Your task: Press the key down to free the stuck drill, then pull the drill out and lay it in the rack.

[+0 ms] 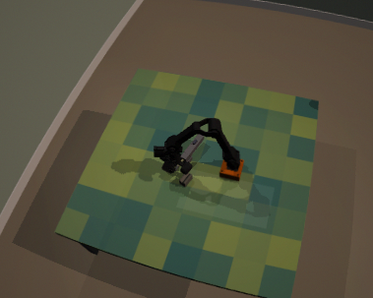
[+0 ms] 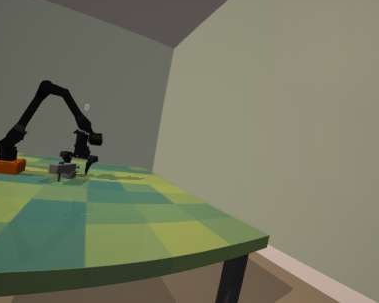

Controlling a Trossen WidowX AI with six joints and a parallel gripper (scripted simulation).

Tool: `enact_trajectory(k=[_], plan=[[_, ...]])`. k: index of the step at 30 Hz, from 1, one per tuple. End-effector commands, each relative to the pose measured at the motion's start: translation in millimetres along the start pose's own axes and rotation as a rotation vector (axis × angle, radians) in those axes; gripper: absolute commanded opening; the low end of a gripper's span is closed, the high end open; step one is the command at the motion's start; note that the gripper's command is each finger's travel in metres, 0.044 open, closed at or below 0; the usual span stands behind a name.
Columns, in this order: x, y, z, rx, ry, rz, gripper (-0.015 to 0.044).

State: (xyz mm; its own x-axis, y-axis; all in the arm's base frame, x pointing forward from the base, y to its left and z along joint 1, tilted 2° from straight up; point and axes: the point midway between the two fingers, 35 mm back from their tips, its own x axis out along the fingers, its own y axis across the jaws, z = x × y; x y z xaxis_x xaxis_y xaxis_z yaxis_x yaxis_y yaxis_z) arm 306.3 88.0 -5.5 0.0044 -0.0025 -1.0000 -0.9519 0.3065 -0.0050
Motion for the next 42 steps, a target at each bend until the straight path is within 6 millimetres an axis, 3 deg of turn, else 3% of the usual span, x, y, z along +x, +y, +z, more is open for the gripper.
enact_trajectory(k=[1,32,42], plan=[[1.7,2.2,-1.8,-0.006,0.003,0.005,0.0440],[3.8,4.8,-3.9,-0.006,0.003,0.005,0.0440],[2.1,2.6,-2.3,0.000,0.000,0.000,0.0178]])
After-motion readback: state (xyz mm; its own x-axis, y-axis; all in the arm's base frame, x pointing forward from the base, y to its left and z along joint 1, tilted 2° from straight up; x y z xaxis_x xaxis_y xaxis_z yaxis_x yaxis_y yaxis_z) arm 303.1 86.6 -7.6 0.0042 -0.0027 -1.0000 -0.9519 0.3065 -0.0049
